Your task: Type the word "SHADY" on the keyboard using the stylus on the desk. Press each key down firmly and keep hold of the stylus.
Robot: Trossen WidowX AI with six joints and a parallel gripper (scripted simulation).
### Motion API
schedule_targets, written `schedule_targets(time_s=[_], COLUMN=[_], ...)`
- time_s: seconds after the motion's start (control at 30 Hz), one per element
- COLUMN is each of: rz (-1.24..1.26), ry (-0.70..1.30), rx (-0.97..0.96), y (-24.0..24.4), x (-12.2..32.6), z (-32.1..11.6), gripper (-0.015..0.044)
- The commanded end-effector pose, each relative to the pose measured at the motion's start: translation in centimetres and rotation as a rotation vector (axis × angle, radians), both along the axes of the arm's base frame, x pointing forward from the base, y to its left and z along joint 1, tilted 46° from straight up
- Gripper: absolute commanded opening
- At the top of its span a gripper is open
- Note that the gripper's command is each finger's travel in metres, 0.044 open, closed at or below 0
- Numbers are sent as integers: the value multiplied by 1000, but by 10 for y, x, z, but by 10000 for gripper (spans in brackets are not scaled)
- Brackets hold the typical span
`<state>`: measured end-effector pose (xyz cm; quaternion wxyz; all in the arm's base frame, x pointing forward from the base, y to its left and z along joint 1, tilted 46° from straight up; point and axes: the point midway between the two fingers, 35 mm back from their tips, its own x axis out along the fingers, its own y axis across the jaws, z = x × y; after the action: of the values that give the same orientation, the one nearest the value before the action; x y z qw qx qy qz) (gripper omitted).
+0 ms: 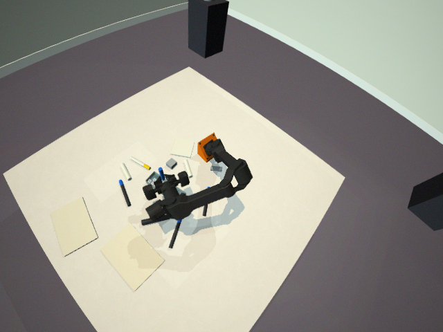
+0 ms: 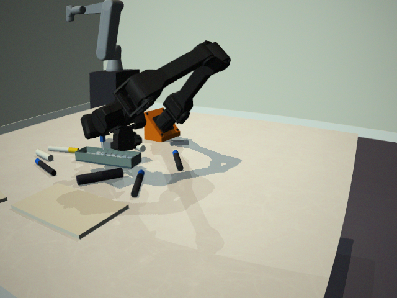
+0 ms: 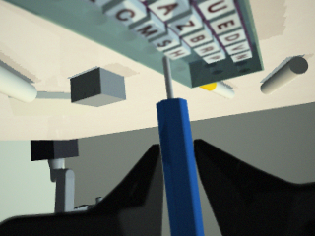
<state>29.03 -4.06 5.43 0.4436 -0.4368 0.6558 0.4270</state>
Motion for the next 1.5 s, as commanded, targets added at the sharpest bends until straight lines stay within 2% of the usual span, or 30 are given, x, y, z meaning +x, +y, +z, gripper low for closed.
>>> schedule_targets(time_s=[0.0, 1.03, 1.47], rz=[-5, -5, -5], ry=[2, 2, 2], rx=[4, 4, 3], y=[2, 10, -4], x=[-1, 0, -1], z=[-3, -10, 3], gripper=[81, 81, 81])
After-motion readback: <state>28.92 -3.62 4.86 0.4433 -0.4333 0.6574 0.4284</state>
